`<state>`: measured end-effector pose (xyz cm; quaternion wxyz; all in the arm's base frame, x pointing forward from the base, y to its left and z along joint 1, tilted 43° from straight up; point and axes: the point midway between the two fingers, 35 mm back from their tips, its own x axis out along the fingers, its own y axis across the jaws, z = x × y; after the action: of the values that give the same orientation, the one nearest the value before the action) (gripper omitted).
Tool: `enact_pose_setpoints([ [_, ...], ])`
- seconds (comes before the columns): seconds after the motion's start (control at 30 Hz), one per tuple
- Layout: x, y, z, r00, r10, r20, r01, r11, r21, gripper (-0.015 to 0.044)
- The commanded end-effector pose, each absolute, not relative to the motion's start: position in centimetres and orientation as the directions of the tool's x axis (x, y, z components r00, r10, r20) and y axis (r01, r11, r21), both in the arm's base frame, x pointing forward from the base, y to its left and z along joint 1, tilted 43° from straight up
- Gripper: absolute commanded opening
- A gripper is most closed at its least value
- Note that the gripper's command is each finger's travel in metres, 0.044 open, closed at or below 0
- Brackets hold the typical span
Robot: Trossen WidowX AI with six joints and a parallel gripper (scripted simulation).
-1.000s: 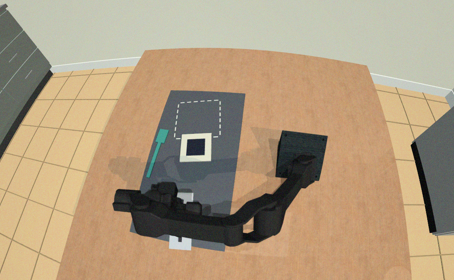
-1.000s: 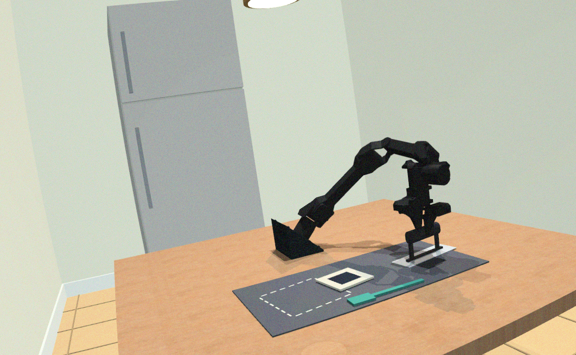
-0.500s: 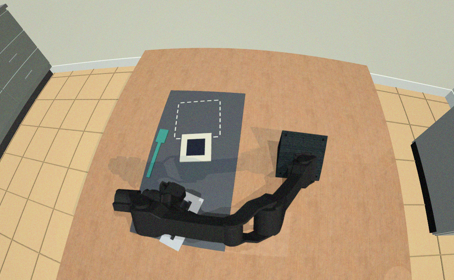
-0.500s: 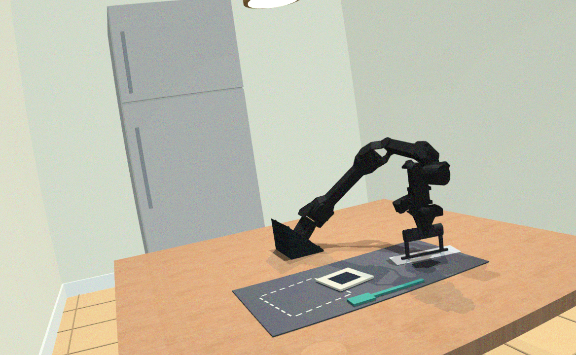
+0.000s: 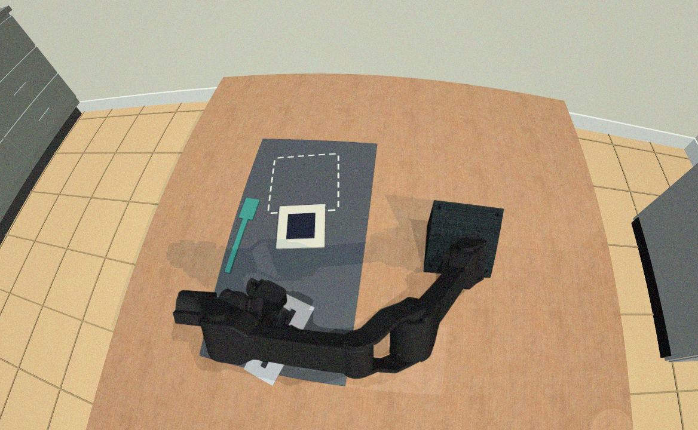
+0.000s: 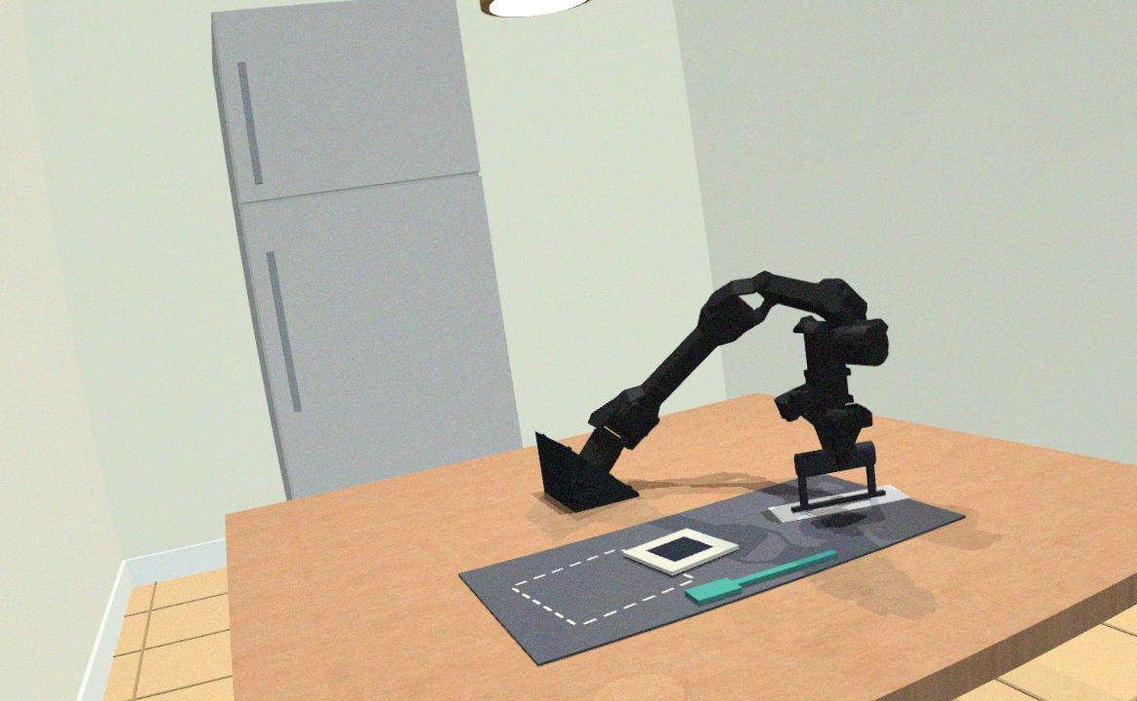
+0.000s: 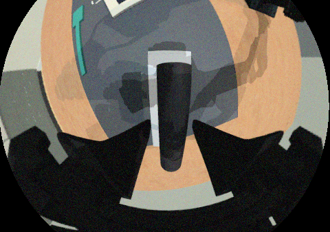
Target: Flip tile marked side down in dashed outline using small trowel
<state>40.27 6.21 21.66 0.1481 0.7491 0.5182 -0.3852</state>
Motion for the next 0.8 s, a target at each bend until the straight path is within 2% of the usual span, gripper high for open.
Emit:
enact_pose_setpoints([
  [0.0, 40.3, 6.2, 21.7, 0.165, 0.663, -0.730, 0.887, -0.424, -0.184, 0.0270],
  [0.47, 40.2, 6.1, 21.8, 0.166, 0.663, -0.730, 0.884, -0.427, -0.187, 0.0270],
  [0.77, 39.4, 3.4, 24.5, 0.174, 0.667, -0.725, 0.823, -0.502, -0.264, 0.0270],
])
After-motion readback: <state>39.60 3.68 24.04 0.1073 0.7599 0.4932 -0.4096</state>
